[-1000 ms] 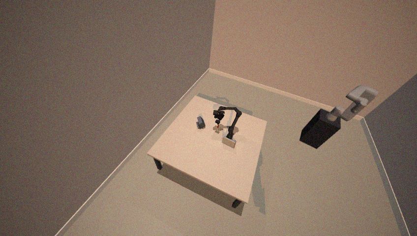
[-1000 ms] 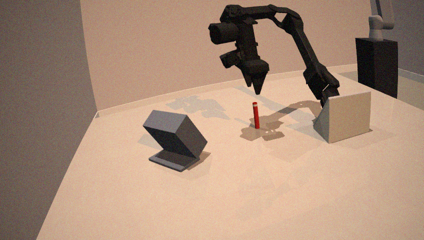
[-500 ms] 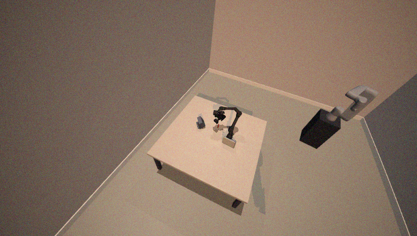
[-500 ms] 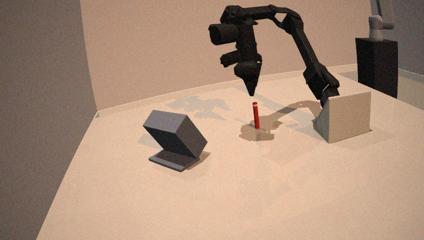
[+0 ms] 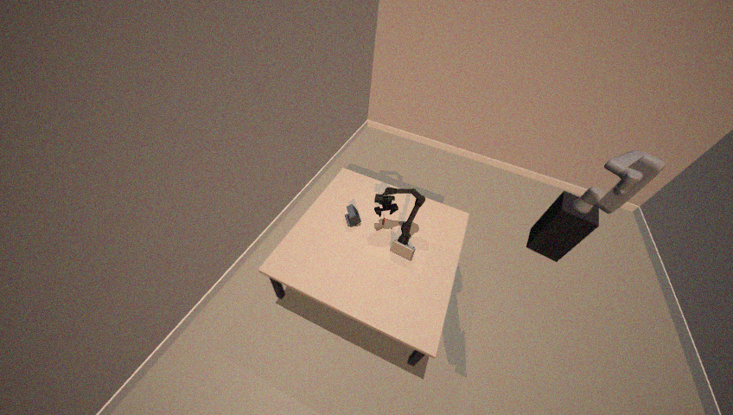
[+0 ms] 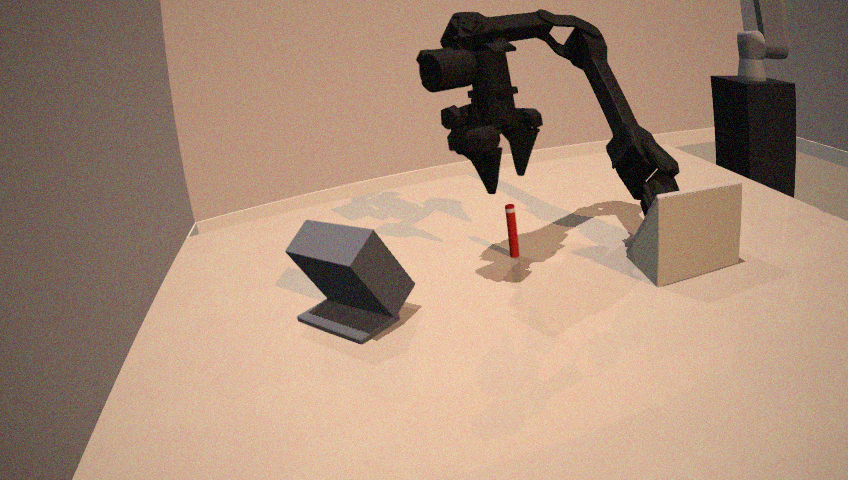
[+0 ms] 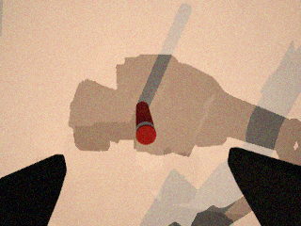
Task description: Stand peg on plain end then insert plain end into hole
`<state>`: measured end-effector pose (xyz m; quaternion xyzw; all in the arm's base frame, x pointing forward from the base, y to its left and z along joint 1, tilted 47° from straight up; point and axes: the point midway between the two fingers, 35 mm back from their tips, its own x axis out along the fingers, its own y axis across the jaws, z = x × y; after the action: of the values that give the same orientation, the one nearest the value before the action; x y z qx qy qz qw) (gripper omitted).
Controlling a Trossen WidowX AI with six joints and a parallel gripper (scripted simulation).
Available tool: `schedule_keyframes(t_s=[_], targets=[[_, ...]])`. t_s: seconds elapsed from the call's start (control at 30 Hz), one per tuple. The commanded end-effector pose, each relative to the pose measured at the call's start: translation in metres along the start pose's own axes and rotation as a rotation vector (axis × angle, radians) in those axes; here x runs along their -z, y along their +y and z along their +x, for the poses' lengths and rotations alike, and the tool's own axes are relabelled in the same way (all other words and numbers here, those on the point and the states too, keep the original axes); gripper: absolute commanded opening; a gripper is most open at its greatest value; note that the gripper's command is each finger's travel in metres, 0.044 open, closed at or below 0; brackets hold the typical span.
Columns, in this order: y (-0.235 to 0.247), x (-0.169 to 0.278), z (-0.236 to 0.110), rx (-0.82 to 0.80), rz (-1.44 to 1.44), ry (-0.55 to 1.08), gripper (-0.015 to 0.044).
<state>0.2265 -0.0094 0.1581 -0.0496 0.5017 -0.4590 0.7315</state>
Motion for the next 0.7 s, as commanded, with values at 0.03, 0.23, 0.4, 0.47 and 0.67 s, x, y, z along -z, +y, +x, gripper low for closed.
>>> schedule_keyframes(t_s=[0.03,0.23,0.4,0.47,0.67], targets=[[-0.0001,-0.0005,0.0011,0.0,0.138,-0.003,0.044],[-0.0001,-0.0005,0.0021,0.0,0.291,-0.003,0.044],[-0.0001,-0.0005,0.0029,-0.001,0.419,-0.003,0.044],[-0.0001,-0.0005,0.0032,-0.001,0.47,-0.003,0.044],[-0.0001,-0.0005,0.0042,-0.001,0.623,-0.003,0.044]])
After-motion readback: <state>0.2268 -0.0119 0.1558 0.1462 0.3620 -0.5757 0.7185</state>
